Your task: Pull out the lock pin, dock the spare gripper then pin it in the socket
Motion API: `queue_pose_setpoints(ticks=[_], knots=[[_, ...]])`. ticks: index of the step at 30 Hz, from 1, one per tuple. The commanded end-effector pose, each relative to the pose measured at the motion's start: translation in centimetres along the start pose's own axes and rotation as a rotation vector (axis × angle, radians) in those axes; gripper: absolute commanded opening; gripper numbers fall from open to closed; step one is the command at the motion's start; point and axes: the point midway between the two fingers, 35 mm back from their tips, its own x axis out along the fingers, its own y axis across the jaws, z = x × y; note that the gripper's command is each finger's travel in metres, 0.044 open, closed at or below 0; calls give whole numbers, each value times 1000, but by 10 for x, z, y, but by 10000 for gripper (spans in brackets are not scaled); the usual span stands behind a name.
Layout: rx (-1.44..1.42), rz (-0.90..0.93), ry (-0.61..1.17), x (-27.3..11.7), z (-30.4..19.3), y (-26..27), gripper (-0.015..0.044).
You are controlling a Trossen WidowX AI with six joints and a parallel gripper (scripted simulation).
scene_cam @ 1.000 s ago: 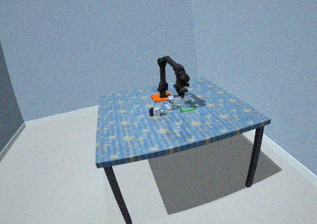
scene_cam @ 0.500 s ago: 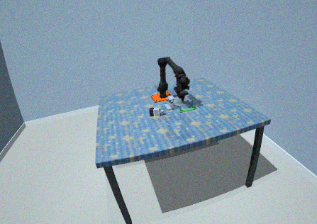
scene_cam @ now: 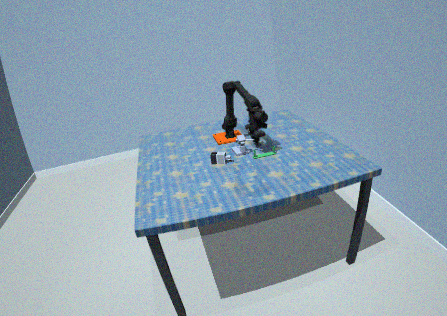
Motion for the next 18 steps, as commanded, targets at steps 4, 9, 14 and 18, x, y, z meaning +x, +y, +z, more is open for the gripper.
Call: queue_pose_setpoints(ticks=[4, 9, 14, 18], knots=[[4, -1, 4, 1, -1, 0, 37], [4, -1, 4, 1, 0, 0, 0], [4, -1, 1, 0, 0, 0, 0], [0, 5, -48, -2, 1, 0, 0]])
